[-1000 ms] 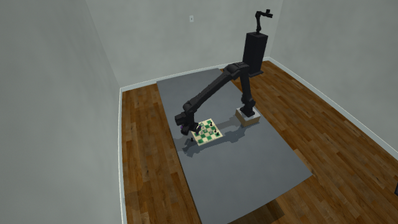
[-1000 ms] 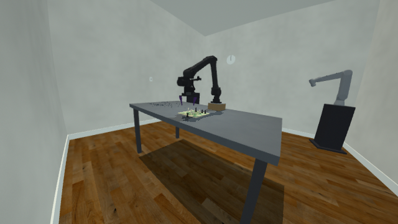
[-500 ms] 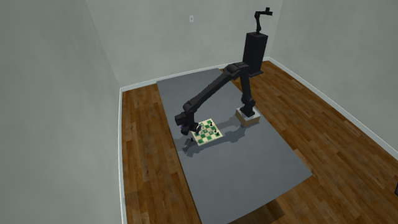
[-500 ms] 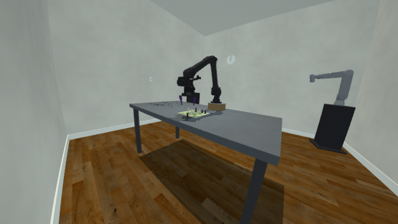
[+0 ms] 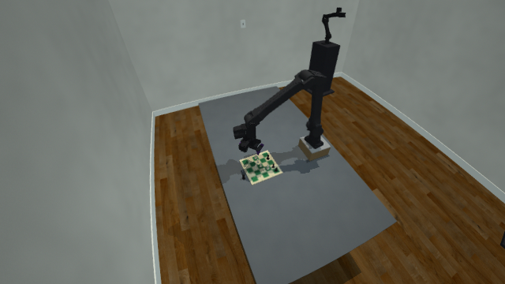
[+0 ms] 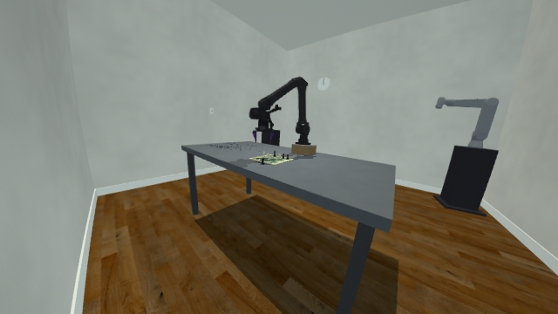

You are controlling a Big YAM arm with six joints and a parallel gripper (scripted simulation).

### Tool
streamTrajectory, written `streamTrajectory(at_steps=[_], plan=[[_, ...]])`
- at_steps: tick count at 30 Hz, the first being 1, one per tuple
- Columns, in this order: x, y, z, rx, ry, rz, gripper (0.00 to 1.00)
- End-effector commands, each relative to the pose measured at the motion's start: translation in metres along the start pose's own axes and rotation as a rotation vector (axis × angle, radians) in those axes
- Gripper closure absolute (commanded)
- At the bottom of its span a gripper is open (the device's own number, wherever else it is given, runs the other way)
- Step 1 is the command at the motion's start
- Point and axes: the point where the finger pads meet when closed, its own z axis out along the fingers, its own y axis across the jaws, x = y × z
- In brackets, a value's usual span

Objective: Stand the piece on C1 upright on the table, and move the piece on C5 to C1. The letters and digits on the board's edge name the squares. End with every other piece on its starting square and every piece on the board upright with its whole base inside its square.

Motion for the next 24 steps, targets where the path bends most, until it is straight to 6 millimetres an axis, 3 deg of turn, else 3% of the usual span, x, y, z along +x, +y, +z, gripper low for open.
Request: streamTrajectory(at_steps=[1, 4, 5, 6, 10, 11, 24], plan=[[0.038, -0.005, -0.013, 0.034, -0.033, 0.013, 0.0], [0.042, -0.004, -0.013, 0.034, -0.032, 0.017, 0.0], [0.037, 0.005, 0.002, 0.005, -0.01, -0.006, 0.0], [0.037, 0.005, 0.002, 0.005, -0.01, -0.006, 0.64], [0.037, 0.005, 0.002, 0.006, -0.01, -0.006, 0.64], [0.037, 0.001, -0.013, 0.034, -0.034, 0.0, 0.64], [0.042, -0.001, -0.007, 0.024, -0.025, 0.018, 0.64]])
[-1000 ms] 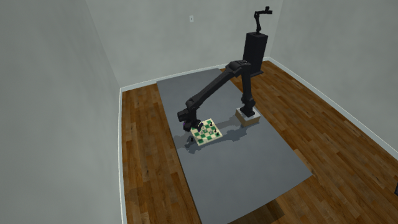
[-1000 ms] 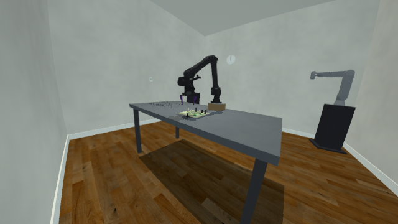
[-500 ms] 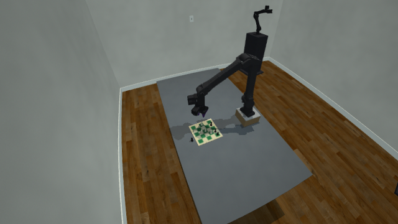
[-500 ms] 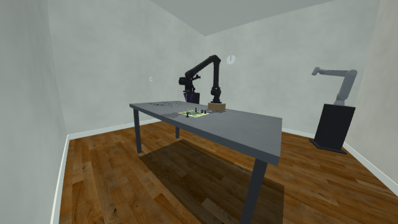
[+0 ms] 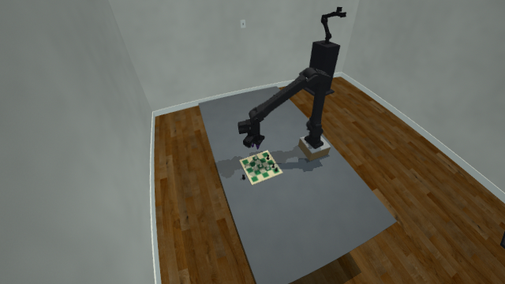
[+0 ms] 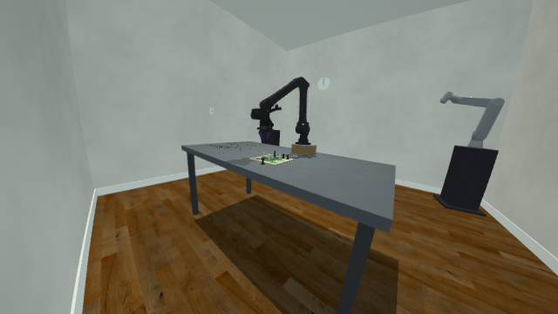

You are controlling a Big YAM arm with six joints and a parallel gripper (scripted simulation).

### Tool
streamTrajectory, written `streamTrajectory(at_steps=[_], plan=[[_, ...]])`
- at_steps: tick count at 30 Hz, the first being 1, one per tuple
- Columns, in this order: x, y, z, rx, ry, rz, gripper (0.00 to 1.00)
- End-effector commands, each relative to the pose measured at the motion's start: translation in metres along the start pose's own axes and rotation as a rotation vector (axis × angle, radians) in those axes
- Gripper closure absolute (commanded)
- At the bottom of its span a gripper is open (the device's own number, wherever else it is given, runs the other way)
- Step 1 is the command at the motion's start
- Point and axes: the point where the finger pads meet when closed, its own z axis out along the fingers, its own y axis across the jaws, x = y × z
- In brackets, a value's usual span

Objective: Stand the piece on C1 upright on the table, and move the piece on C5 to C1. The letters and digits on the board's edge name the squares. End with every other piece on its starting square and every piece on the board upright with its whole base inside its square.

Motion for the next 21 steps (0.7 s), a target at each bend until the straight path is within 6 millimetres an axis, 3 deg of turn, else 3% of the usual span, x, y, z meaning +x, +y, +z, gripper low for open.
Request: streamTrajectory(at_steps=[1, 21], plan=[[-0.0015, -0.0057, -0.0068, 0.024, -0.025, 0.002, 0.64], [-0.0012, -0.0055, -0.0045, 0.02, -0.022, 0.002, 0.64]])
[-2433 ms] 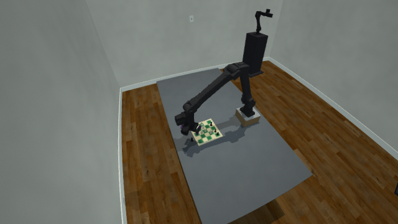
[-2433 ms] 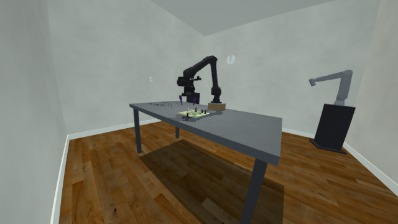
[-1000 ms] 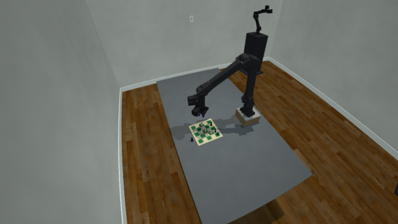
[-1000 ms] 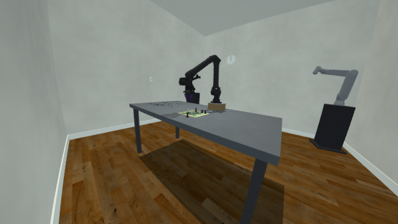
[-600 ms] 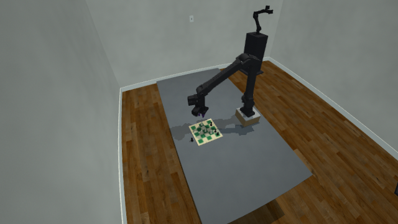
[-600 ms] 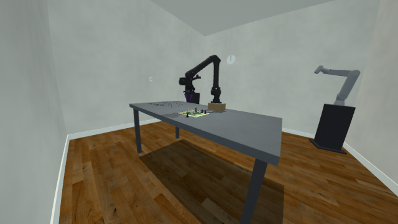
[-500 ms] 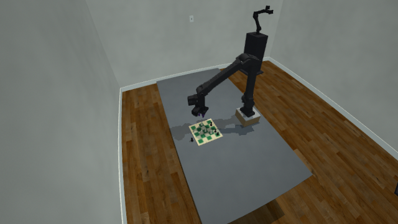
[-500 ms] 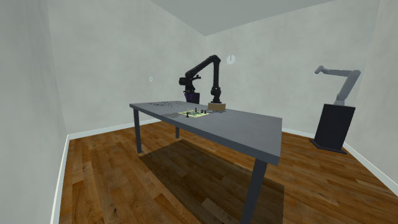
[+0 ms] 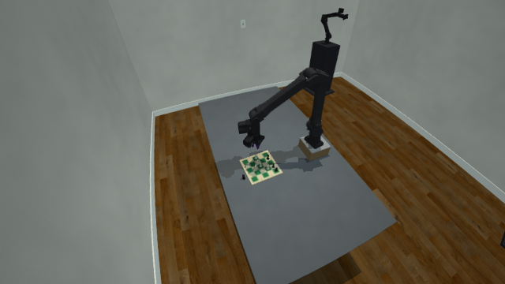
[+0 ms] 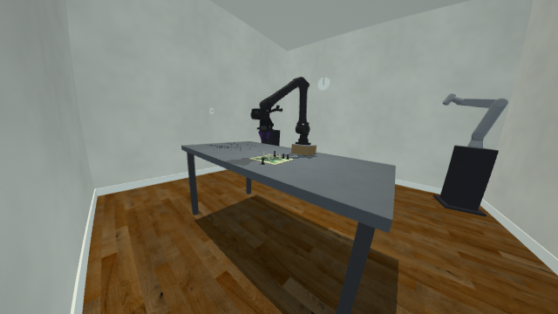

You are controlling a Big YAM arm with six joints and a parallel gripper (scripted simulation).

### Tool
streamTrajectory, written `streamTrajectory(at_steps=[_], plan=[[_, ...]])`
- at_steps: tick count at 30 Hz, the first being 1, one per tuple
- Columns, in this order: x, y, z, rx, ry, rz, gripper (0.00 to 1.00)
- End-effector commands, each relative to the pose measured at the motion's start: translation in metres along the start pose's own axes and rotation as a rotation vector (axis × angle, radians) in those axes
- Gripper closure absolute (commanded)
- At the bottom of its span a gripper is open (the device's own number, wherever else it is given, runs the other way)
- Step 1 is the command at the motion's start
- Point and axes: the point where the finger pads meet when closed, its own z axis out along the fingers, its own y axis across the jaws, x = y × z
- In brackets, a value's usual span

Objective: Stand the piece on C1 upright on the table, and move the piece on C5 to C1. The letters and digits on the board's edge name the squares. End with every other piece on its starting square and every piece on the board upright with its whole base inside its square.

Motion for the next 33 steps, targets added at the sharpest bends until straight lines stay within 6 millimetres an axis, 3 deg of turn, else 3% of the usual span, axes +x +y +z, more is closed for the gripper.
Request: streamTrajectory(at_steps=[1, 6, 11, 14, 25, 27, 28, 30, 33], plan=[[-0.001, -0.005, -0.003, 0.018, -0.02, 0.002, 0.64], [0.0, -0.004, 0.005, 0.006, -0.01, 0.001, 0.64], [-0.001, -0.007, -0.004, 0.028, -0.029, 0.003, 0.64], [0.001, -0.005, 0.012, 0.005, -0.009, 0.003, 0.64], [0.002, -0.005, 0.028, 0.005, -0.009, 0.003, 0.64], [0.002, -0.005, 0.028, 0.005, -0.009, 0.003, 0.64], [-0.001, -0.009, 0.016, 0.03, -0.031, 0.005, 0.64], [0.002, -0.006, 0.032, 0.007, -0.011, 0.004, 0.64], [0.001, -0.005, 0.038, 0.005, -0.009, 0.003, 0.64]])
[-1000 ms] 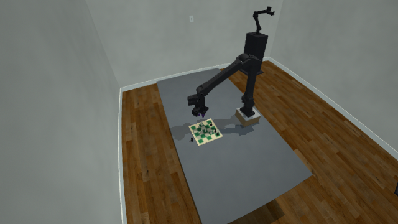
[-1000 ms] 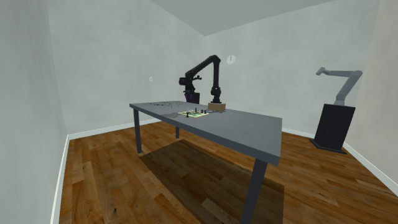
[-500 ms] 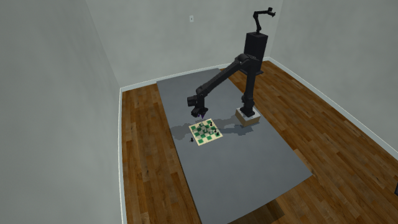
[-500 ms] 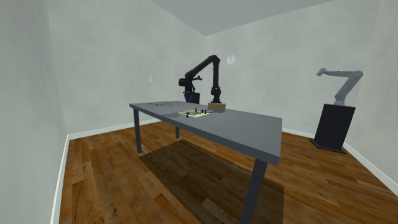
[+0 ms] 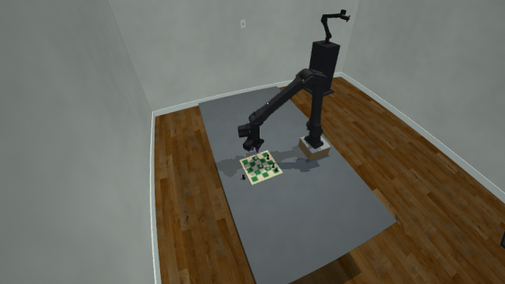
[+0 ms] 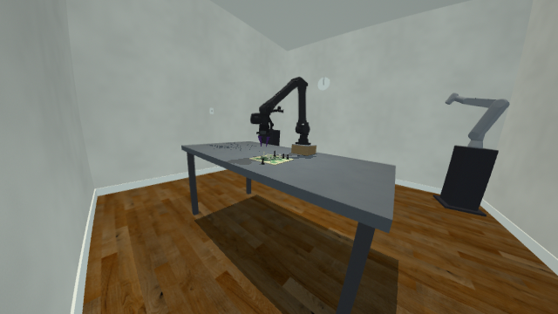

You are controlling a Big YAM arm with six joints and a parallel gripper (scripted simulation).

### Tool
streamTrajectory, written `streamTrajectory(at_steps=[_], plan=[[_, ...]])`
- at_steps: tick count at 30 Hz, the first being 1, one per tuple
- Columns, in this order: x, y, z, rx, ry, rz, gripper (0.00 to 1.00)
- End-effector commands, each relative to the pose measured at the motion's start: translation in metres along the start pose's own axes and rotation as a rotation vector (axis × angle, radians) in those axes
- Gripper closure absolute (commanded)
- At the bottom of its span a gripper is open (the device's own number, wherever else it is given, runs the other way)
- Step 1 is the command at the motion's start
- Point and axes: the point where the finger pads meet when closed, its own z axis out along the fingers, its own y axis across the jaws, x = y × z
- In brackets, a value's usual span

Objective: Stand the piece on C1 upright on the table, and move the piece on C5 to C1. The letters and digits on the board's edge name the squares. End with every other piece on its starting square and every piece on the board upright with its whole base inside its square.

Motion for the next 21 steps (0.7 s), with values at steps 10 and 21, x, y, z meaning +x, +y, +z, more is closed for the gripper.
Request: streamTrajectory(at_steps=[10, 21], plan=[[0.004, -0.002, 0.019, 0.001, -0.005, 0.004, 0.64], [0.002, -0.004, 0.017, 0.014, -0.017, 0.004, 0.64]])
